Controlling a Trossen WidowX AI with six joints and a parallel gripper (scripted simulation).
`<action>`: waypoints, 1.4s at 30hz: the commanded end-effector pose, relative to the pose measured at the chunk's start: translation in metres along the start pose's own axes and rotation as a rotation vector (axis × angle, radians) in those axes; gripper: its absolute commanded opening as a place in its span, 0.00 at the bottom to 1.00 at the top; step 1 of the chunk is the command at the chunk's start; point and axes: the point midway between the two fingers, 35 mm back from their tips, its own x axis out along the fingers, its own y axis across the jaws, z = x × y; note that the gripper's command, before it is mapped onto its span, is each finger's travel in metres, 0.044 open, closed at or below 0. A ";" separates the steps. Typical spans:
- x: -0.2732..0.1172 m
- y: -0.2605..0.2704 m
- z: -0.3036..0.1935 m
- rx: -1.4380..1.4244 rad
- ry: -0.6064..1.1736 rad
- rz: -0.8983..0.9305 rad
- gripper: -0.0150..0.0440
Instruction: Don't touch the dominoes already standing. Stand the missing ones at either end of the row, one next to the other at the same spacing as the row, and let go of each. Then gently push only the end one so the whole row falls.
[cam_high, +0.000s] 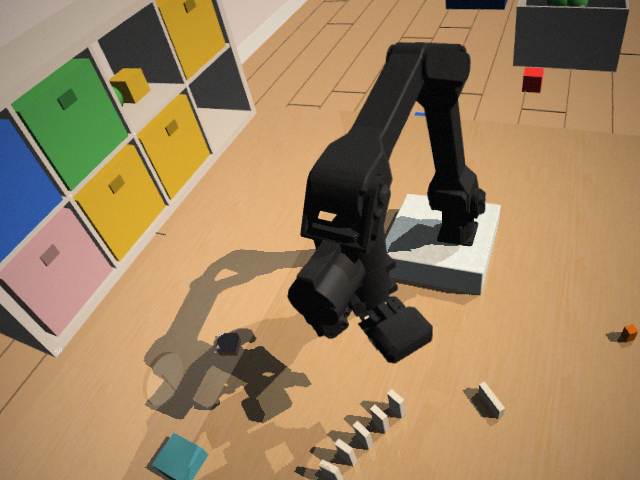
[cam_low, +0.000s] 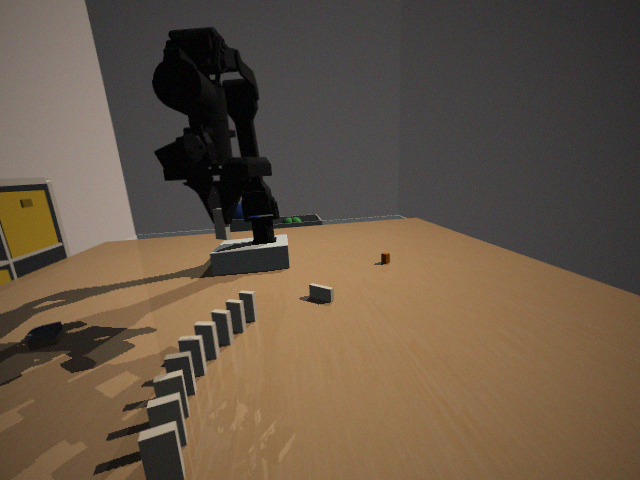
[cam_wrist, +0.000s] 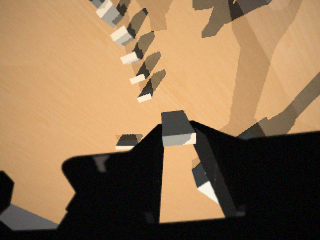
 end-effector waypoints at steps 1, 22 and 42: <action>0.003 0.032 -0.027 -0.206 0.016 0.000 0.44; 0.091 0.038 -0.025 -0.220 0.016 0.000 0.44; 0.134 0.033 -0.031 -0.220 0.017 -0.001 0.44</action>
